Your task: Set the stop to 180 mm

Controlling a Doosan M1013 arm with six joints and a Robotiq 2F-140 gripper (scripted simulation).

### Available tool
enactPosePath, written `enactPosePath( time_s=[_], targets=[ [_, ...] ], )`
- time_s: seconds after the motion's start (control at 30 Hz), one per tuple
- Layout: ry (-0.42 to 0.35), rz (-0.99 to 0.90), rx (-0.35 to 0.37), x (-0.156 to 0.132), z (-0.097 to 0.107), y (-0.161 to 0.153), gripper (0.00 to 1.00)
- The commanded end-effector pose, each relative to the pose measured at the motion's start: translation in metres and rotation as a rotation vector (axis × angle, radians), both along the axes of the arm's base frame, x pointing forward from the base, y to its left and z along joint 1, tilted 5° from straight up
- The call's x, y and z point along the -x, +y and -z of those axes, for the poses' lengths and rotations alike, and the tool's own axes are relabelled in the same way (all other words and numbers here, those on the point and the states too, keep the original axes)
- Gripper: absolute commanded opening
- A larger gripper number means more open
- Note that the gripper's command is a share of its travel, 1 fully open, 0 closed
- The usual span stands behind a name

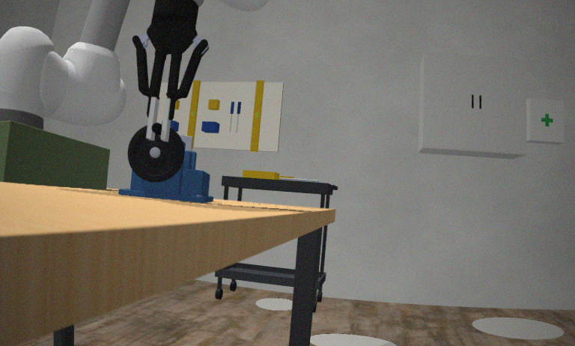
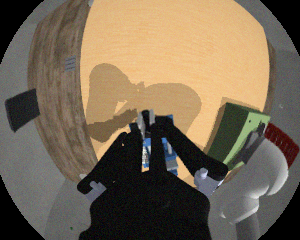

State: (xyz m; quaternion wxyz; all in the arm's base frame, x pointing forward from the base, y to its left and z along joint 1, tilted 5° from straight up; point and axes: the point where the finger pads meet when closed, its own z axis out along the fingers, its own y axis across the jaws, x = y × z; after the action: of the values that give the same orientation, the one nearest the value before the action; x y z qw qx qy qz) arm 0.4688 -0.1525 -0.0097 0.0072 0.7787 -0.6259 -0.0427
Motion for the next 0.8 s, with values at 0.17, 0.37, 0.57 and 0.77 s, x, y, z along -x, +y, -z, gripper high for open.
enactPosePath(
  time_s=[0.17,0.37,0.57,0.77],
  targets=[
    [-0.001,0.0,0.0,-0.001,0.0004,0.0003,0.04],
    [-0.001,0.0,0.0,-0.0022,0.0009,0.0006,0.04],
    [-0.001,0.0,0.0,-0.004,0.0016,0.001,0.04],
    [-0.001,0.0,0.0,-0.0054,0.0023,0.0014,0.04]
  ],
)
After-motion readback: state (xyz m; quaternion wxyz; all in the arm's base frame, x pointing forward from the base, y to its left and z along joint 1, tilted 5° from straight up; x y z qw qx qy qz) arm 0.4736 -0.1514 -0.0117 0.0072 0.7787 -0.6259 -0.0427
